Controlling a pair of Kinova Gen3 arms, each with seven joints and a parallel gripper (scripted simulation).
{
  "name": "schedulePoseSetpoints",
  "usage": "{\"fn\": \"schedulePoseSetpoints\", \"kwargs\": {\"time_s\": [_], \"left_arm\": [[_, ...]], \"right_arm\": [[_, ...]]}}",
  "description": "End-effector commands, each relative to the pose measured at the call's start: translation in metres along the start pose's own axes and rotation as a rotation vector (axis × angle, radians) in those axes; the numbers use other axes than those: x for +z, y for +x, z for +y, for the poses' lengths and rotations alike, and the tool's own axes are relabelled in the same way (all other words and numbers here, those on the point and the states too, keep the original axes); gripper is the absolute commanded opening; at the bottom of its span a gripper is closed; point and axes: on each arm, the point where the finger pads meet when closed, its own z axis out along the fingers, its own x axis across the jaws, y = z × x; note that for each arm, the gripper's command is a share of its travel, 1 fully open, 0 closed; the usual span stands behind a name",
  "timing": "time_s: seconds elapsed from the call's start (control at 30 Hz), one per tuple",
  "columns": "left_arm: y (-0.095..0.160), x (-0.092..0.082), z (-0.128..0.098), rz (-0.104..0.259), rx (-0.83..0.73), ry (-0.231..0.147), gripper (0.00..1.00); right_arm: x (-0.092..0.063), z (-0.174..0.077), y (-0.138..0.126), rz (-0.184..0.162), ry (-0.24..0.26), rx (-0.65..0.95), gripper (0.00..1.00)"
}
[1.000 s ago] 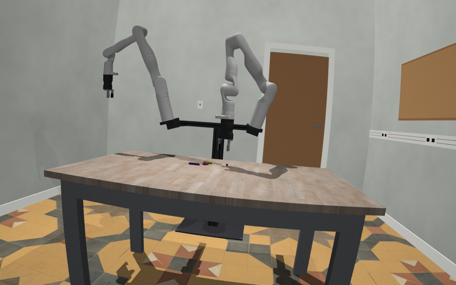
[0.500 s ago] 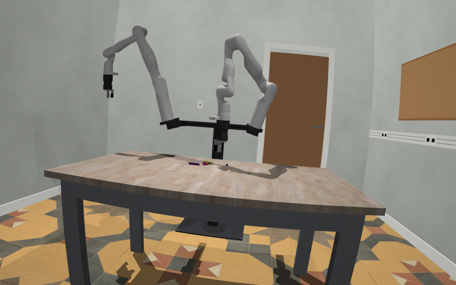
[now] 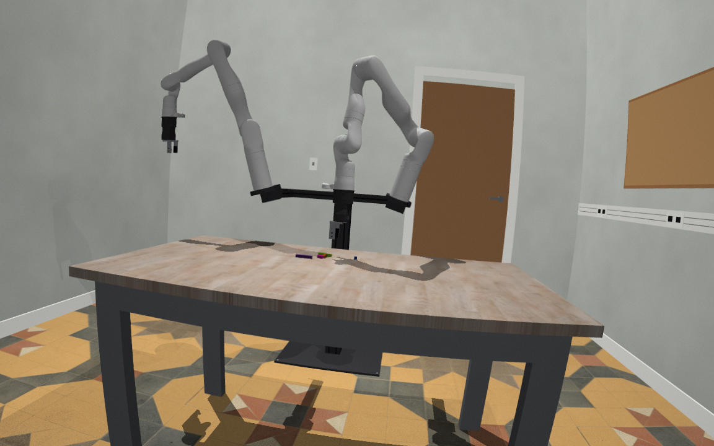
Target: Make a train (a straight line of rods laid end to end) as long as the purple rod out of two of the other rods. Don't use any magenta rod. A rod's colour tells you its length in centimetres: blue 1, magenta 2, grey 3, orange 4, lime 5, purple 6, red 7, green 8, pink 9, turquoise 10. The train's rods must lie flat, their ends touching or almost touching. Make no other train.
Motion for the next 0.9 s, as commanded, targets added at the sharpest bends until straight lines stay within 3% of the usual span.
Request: {"fn": "schedulePoseSetpoints", "kwargs": {"time_s": [0.0,0.27,0.3,0.87], "left_arm": [[-0.0005,-0.0002,-0.0017,-0.001,0.040,0.002,1.00],[-0.0005,0.0000,-0.0022,-0.002,0.056,0.002,1.00],[-0.0005,0.0000,-0.0022,-0.002,0.056,0.002,0.54],[-0.0005,0.0000,-0.0022,-0.002,0.056,0.002,0.54]], "right_arm": [[-0.0006,0.0004,-0.0001,0.000,-0.002,0.000,1.00],[-0.0006,0.0004,-0.0001,0.000,-0.002,0.000,1.00],[-0.0006,0.0004,-0.0001,0.000,-0.002,0.000,1.00],[-0.0006,0.0004,-0.0001,0.000,-0.002,0.000,1.00]]}}
